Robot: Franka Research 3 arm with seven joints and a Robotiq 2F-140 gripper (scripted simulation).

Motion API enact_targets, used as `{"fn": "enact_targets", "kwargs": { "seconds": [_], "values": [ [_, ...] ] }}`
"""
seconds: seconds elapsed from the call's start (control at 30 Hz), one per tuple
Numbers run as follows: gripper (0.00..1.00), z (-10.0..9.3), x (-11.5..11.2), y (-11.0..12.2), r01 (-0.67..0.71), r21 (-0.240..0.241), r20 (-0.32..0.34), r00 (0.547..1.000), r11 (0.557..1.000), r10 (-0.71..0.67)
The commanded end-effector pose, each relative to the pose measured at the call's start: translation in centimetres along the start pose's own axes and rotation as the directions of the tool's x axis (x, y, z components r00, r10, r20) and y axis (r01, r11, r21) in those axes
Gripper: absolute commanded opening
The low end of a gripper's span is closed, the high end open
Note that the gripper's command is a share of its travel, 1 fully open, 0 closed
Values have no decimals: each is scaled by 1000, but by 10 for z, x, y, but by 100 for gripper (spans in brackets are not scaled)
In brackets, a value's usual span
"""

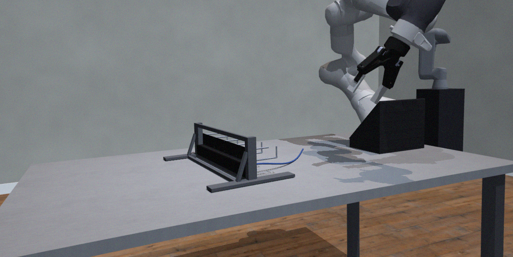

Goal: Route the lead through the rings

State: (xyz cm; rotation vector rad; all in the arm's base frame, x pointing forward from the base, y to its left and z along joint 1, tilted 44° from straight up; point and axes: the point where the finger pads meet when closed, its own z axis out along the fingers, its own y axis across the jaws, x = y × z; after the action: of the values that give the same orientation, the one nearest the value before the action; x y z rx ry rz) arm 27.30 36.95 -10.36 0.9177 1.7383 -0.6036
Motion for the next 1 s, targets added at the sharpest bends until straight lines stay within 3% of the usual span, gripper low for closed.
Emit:
{"fn": "enact_targets", "kwargs": {
  "seconds": [0.0,0.67,0.73,0.83,0.97],
  "values": [
    [100,0,0,0,0,0,0,1000,1000,0],
    [100,4,-8,5,-17,8,-8,1000,1000,17],
    [100,13,-25,13,-50,25,-23,998,998,50],
    [100,40,-68,30,-136,76,-59,988,988,140],
    [100,95,-140,31,-293,202,-111,941,935,319]
  ]
}}
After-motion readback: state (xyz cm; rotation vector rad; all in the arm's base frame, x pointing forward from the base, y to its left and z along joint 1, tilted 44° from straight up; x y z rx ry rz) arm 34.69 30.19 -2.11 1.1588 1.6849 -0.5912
